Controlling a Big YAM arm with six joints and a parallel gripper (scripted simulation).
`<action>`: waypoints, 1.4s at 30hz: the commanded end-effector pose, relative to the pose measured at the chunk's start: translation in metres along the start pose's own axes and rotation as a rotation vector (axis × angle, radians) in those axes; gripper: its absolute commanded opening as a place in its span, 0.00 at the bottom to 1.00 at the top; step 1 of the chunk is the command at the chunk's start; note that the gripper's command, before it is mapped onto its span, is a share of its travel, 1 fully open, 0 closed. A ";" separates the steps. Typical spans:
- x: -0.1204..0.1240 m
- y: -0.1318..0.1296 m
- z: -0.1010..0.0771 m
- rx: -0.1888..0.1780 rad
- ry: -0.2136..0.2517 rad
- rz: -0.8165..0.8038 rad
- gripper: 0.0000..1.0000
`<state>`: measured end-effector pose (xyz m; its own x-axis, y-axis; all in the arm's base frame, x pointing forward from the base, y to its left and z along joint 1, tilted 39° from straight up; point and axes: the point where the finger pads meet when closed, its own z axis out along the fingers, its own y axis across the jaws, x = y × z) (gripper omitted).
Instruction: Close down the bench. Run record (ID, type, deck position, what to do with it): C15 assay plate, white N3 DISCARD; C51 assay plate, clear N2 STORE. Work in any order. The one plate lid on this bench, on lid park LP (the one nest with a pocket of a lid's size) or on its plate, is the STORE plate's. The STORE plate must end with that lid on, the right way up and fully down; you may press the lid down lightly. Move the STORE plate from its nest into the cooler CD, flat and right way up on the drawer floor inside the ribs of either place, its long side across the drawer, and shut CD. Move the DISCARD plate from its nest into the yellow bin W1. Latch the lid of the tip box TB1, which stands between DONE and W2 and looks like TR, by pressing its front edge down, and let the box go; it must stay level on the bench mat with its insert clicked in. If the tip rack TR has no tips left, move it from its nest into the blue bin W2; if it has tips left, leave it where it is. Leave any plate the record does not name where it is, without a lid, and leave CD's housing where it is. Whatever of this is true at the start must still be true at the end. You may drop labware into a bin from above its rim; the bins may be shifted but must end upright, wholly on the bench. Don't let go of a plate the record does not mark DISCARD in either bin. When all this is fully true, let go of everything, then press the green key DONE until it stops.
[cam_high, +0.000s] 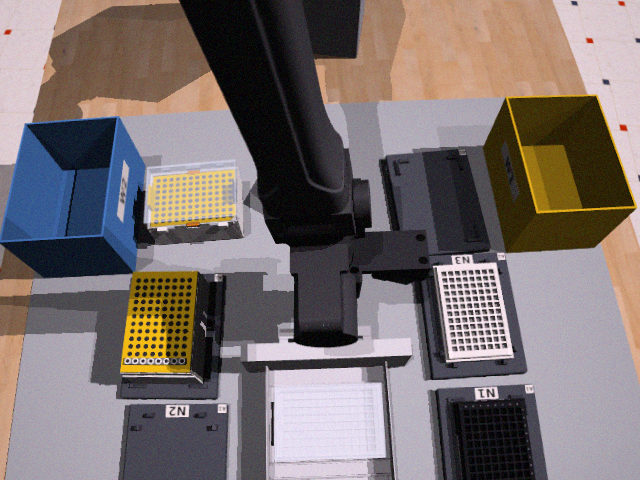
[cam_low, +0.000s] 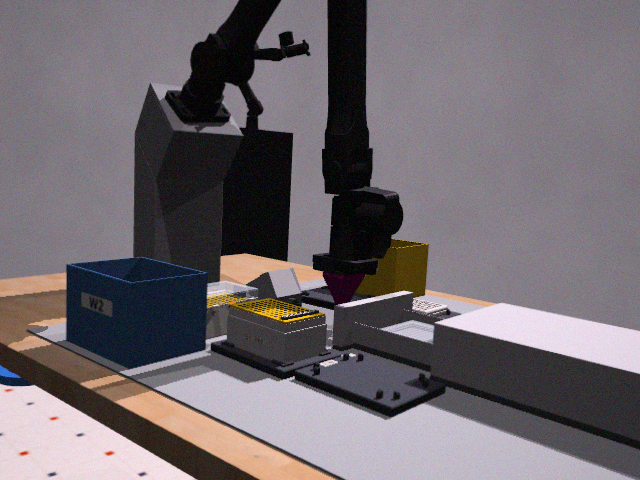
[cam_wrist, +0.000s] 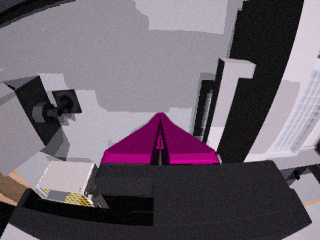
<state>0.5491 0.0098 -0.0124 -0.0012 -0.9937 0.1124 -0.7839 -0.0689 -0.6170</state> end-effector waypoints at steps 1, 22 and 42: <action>0.003 -0.015 -0.005 0.017 -0.001 -0.008 0.00; -0.001 -0.040 -0.004 0.016 -0.004 -0.009 0.00; -0.004 -0.059 -0.001 0.011 -0.006 -0.010 0.00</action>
<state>0.5764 0.0113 0.0093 0.0014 -0.9935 0.1139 -0.7983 -0.0697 -0.5982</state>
